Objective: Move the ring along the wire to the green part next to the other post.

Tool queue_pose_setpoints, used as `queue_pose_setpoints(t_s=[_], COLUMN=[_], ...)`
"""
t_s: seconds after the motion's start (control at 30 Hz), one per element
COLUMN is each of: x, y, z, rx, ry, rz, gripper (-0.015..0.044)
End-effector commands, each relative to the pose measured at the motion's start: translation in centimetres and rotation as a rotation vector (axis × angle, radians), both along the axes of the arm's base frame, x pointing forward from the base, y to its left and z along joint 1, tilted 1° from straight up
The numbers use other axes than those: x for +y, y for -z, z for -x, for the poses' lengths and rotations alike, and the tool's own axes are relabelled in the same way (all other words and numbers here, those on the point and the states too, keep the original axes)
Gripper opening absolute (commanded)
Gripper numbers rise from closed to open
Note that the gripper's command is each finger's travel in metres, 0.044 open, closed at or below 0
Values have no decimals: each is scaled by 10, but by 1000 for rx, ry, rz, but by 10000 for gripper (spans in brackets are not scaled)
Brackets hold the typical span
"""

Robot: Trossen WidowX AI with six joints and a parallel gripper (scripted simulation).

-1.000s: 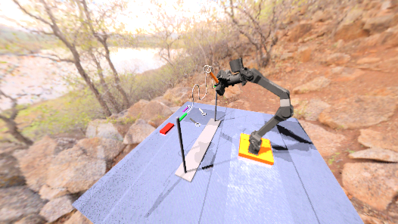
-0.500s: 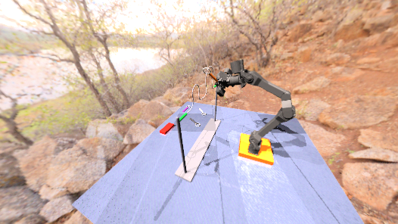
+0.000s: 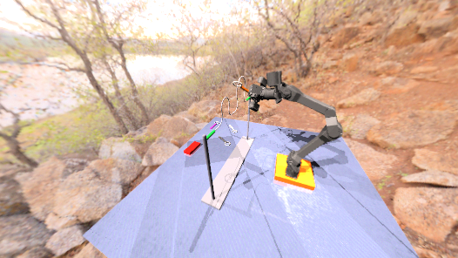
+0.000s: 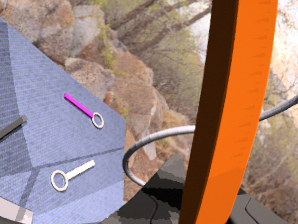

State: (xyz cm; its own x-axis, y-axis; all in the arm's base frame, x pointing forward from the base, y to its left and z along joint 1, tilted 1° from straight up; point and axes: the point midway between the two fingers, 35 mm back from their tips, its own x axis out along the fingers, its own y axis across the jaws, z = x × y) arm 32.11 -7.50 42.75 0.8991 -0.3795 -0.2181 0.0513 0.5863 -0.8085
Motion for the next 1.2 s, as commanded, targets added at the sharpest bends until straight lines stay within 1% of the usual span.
queue_pose_setpoints(t_s=[0.0, 1.17], x=[-1, -9], y=[-5, -22], z=[3, 2], rx=[-15, -58], ry=[4, 2], rz=[55, 543], gripper=[-150, -150])
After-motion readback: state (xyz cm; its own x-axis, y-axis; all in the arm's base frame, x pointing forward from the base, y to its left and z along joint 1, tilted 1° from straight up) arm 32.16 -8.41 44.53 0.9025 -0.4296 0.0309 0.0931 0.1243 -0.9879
